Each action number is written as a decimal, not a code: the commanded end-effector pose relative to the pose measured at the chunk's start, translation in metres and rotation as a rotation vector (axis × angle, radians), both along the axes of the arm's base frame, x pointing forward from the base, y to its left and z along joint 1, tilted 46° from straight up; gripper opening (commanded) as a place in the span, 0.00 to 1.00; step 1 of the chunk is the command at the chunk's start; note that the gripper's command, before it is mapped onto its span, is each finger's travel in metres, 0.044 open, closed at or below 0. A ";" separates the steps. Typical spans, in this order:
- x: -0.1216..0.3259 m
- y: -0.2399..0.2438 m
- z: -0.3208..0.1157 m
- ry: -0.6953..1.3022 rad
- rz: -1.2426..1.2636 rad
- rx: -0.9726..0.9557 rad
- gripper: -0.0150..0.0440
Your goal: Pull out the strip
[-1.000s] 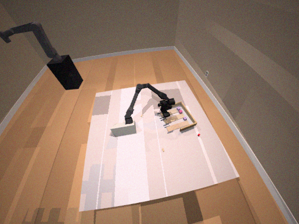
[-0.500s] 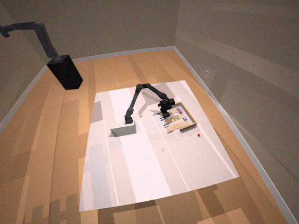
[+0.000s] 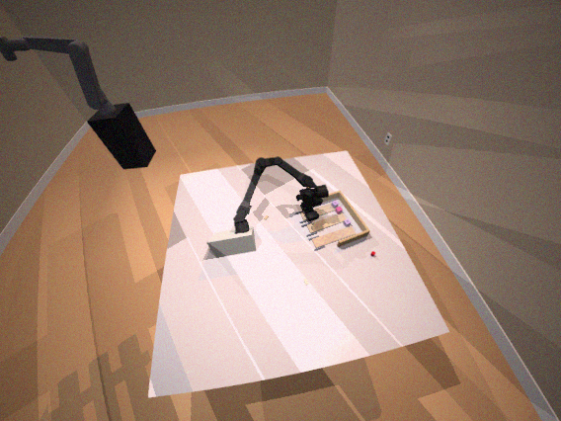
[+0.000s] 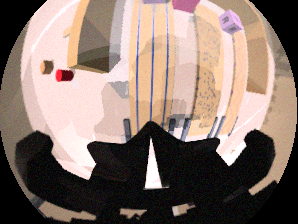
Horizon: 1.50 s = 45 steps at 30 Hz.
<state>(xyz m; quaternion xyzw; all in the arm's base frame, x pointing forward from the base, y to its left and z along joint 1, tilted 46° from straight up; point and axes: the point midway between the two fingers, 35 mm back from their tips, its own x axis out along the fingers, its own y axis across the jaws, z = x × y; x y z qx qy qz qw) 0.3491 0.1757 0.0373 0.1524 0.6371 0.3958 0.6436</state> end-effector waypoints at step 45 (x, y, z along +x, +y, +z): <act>-0.013 -0.001 -0.006 0.006 -0.001 0.002 0.25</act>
